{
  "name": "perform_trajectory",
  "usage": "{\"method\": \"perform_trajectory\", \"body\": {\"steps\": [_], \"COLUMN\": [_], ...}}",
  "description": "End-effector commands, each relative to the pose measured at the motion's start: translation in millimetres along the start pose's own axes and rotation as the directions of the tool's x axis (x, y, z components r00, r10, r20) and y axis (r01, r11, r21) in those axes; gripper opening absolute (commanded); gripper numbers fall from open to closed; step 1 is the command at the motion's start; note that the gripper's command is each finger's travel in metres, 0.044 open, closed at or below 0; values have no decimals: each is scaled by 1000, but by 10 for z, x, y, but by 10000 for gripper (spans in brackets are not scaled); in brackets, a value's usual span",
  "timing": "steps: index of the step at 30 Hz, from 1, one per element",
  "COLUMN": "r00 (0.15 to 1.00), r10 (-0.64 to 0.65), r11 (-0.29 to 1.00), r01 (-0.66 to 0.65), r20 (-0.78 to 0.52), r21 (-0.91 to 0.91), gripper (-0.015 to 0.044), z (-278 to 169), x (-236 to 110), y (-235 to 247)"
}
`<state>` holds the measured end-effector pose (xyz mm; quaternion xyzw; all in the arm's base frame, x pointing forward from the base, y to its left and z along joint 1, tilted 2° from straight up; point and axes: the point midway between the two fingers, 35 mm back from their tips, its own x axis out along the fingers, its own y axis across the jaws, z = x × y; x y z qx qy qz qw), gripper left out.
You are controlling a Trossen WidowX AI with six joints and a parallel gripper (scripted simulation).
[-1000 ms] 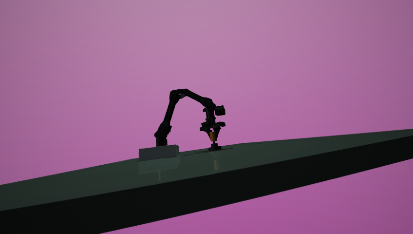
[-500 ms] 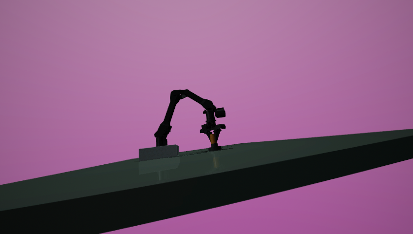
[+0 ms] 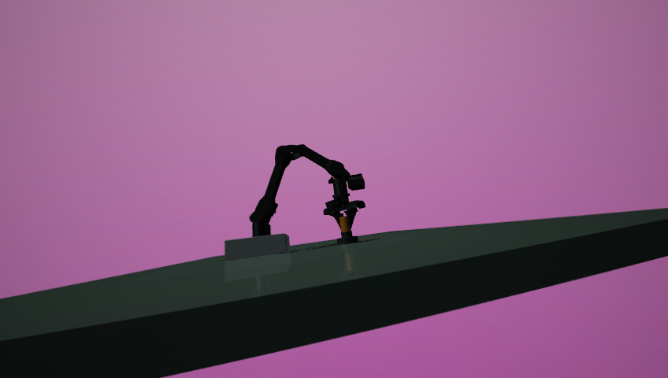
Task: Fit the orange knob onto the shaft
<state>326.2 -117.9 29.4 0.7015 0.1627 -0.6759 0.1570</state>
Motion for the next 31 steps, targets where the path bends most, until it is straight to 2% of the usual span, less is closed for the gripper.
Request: {"method": "perform_trajectory", "body": {"steps": [1, 8, 14, 21, 31], "r00": [1000, 1000, 1000, 1000, 1000], "r10": [1, 1, 1, 1, 1], "r11": [1000, 1000, 1000, 1000, 1000], "r01": [-1, -1, -1, -1, -1], "r20": [-1, -1, -1, 0, -1], "r21": [0, 0, 0, 0, 0], "gripper": [262, 440, 440, 440, 440], "z": [0, 0, -3, 0, -15], "x": [-10, -10, -34, -943, -970], "y": [0, 0, 3, 2, 18]}}
